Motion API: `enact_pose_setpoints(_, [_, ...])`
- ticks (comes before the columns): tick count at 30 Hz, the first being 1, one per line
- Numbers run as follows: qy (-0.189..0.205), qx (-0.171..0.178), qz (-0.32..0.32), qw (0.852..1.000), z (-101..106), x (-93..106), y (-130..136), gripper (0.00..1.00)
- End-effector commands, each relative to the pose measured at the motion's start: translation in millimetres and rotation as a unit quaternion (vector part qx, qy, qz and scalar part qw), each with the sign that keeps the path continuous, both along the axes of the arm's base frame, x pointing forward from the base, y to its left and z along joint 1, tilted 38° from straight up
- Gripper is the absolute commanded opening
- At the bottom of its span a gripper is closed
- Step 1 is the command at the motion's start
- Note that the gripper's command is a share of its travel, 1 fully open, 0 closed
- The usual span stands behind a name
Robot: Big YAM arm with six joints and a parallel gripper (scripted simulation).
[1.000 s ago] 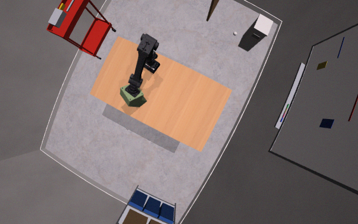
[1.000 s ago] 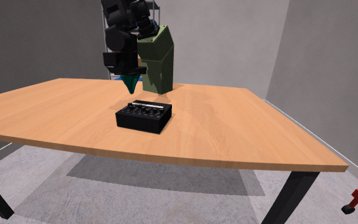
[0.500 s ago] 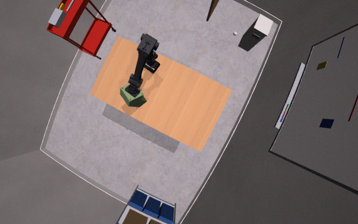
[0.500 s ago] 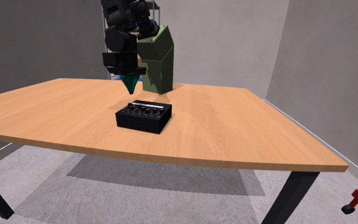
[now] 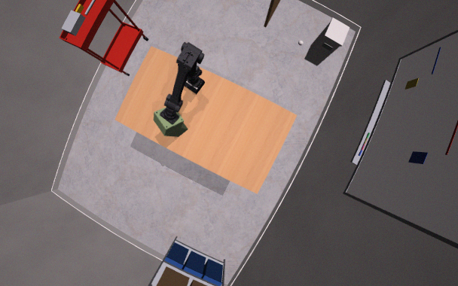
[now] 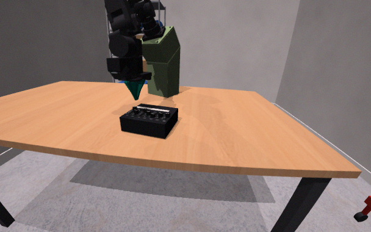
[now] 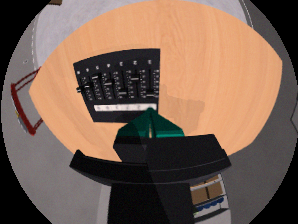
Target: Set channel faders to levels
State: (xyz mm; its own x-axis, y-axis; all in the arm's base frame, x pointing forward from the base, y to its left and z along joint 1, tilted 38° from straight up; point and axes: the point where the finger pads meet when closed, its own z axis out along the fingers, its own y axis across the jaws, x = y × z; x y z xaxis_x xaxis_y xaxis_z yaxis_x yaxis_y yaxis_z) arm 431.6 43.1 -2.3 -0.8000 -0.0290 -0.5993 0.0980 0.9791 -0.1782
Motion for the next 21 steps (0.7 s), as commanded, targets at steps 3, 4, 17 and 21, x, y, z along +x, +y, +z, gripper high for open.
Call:
enact_pose_setpoints(3, [0.0, -0.004, 0.003, 1.0, -4.0, 6.6, -3.9, 0.0])
enact_pose_setpoints(4, [0.003, -0.005, 0.004, 1.0, -6.0, 4.9, -3.1, 0.0])
enact_pose_setpoints(17, [0.002, -0.005, 0.002, 1.0, -11.4, 9.9, -6.0, 0.0])
enact_pose_setpoints(21, [0.004, -0.005, 0.004, 1.0, -12.4, 9.5, -5.0, 0.0])
